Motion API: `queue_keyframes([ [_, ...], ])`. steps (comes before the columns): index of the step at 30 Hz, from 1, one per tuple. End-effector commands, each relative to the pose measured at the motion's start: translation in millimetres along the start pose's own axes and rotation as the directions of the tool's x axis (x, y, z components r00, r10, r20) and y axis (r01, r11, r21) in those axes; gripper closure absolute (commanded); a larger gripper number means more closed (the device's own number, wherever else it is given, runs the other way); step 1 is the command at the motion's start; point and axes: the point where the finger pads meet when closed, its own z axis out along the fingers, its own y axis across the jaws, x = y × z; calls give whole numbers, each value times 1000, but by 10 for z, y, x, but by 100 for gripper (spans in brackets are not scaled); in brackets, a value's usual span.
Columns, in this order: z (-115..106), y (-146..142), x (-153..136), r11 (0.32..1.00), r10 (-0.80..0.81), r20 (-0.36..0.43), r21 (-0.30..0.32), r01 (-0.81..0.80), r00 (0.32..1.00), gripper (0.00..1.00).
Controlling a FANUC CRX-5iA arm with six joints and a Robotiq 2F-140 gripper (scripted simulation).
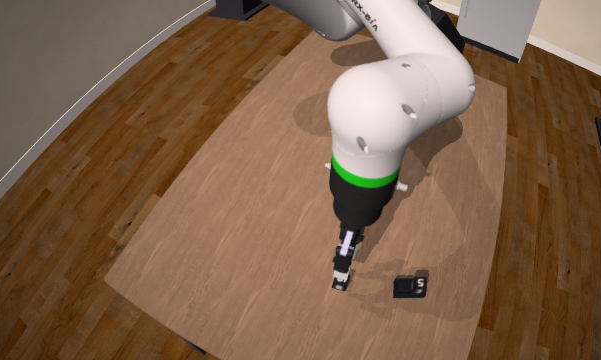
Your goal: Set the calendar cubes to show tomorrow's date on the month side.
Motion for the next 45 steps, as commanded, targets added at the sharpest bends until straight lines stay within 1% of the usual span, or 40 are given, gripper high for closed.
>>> queue_keyframes([
  [1,-3,-2,-1,1000,0,0,0,0,1000,65],
  [25,16,-2,-2,1000,0,0,1,0,1000,65],
  [34,71,-1,-2,1000,0,0,1,0,1000,65],
  [45,224,1,-4,1000,0,0,1,0,1000,65],
])
